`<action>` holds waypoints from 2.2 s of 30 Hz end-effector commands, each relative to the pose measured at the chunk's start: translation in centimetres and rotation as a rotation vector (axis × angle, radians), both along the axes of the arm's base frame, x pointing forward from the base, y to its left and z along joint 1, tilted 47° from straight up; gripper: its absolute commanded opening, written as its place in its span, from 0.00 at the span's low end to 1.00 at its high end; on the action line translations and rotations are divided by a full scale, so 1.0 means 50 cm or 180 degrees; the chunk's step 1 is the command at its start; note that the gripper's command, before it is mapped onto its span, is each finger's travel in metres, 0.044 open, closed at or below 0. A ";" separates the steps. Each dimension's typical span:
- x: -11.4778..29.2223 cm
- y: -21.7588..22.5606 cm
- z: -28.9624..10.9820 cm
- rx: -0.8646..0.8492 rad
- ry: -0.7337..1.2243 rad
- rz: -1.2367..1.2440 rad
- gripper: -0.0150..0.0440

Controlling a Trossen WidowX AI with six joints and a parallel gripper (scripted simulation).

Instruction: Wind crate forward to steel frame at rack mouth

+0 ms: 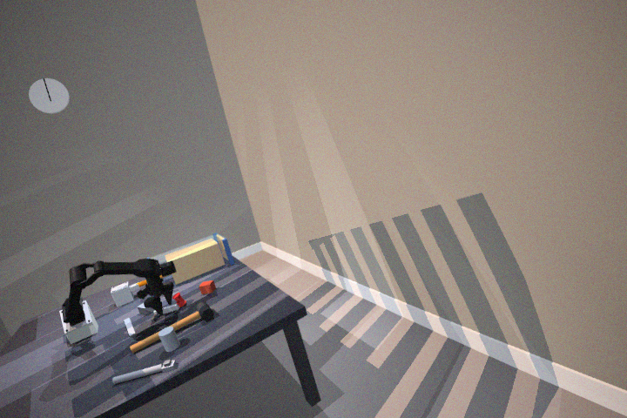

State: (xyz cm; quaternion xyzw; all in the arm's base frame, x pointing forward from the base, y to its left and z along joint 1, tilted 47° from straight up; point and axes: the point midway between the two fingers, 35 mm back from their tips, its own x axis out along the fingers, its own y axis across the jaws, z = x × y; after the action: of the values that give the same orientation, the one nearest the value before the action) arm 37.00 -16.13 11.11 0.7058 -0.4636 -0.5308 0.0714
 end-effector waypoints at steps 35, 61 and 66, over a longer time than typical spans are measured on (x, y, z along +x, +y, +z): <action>0.002 -0.018 -0.016 -0.0005 -0.0012 0.0003 0.72; 0.002 -0.018 -0.016 -0.0005 -0.0012 0.0003 0.42; 0.002 -0.018 -0.016 -0.0005 -0.0012 0.0003 0.37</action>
State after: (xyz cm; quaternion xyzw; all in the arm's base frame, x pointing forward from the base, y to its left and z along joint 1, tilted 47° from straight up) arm 37.09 -17.07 10.28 0.7068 -0.4636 -0.5295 0.0715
